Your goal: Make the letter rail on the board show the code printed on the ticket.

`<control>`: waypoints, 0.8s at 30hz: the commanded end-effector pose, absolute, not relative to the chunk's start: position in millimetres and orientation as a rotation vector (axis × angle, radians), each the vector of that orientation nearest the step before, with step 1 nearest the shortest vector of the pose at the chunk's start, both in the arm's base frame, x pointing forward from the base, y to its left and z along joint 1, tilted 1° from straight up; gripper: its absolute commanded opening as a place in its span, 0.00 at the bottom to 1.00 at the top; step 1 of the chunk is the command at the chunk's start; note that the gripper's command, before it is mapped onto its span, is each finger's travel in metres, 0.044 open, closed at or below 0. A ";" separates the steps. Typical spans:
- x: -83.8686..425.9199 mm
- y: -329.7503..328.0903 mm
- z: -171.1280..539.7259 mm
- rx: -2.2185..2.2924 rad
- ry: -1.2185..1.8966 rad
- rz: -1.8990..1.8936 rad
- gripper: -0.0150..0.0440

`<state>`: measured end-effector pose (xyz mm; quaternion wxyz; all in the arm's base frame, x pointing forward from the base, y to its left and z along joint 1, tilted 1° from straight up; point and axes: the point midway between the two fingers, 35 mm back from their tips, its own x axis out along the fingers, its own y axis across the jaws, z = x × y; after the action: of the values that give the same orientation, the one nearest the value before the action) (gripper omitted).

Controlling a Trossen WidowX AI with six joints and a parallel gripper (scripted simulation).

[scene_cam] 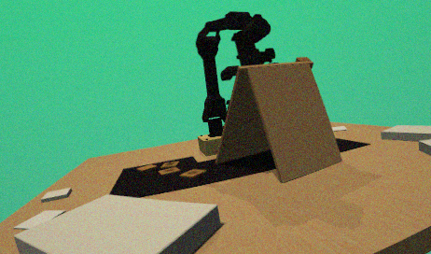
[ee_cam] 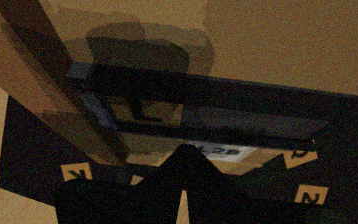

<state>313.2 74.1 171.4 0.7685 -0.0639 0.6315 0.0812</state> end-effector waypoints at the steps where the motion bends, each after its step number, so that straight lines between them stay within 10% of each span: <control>1: 310.7 74.5 172.7 -0.139 1.372 0.182 0.25; 18: 263.7 0.0 256.3 -0.852 0.792 0.965 1.00; 24: 247.0 -10.4 278.9 -1.090 0.554 1.044 1.00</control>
<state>281.2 13.9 231.0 0.7452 -0.2937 0.4647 0.3775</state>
